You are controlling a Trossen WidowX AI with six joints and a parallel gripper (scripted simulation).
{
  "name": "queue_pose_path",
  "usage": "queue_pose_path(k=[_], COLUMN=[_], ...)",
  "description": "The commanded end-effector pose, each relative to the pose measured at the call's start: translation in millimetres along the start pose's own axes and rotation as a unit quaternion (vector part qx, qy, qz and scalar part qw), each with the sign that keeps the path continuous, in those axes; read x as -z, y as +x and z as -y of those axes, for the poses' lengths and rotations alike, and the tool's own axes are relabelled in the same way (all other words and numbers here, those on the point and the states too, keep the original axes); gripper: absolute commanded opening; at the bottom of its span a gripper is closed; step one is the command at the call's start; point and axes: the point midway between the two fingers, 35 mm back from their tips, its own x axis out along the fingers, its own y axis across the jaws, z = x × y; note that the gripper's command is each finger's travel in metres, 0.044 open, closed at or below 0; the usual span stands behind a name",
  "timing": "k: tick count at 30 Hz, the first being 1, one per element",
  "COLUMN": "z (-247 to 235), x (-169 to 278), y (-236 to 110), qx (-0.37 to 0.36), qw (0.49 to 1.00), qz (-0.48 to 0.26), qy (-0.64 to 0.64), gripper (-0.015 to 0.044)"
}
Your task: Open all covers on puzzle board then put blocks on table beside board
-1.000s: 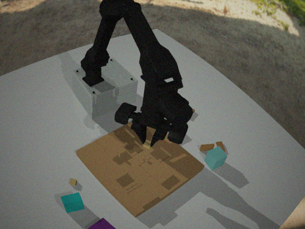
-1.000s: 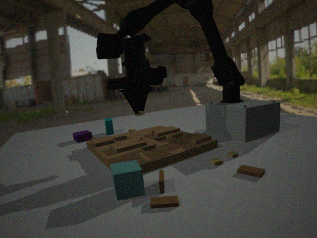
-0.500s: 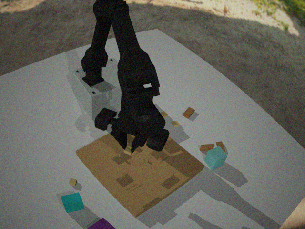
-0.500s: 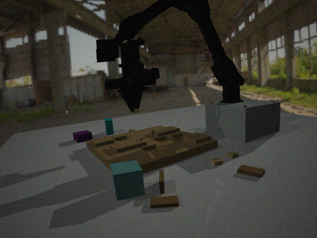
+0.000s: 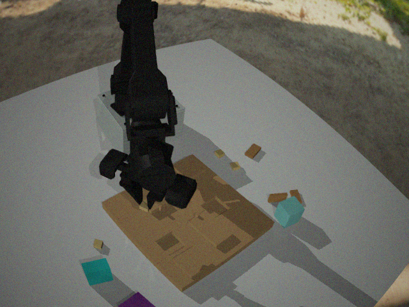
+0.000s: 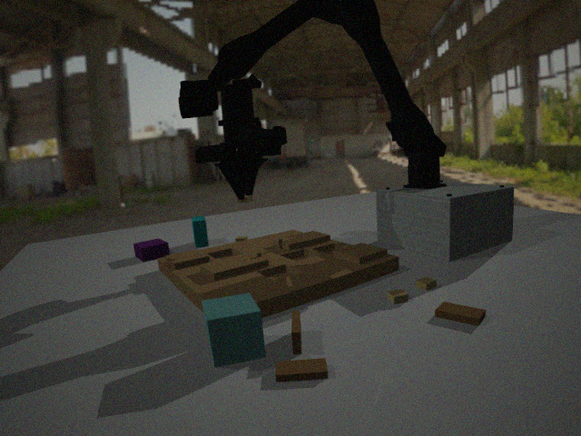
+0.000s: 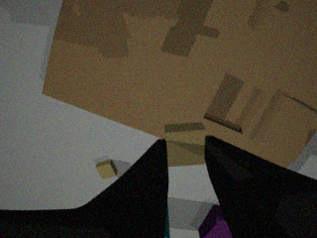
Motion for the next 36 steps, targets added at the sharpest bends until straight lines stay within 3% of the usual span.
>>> queue_pose_path(k=[1, 36], z=[-16, -141], x=[11, 61], y=[0, -1], qx=[-0.002, -0.007], qw=[1.0, 1.0], qz=[-0.002, -0.004], qy=[-0.003, -0.003], gripper=[0.008, 0.008])
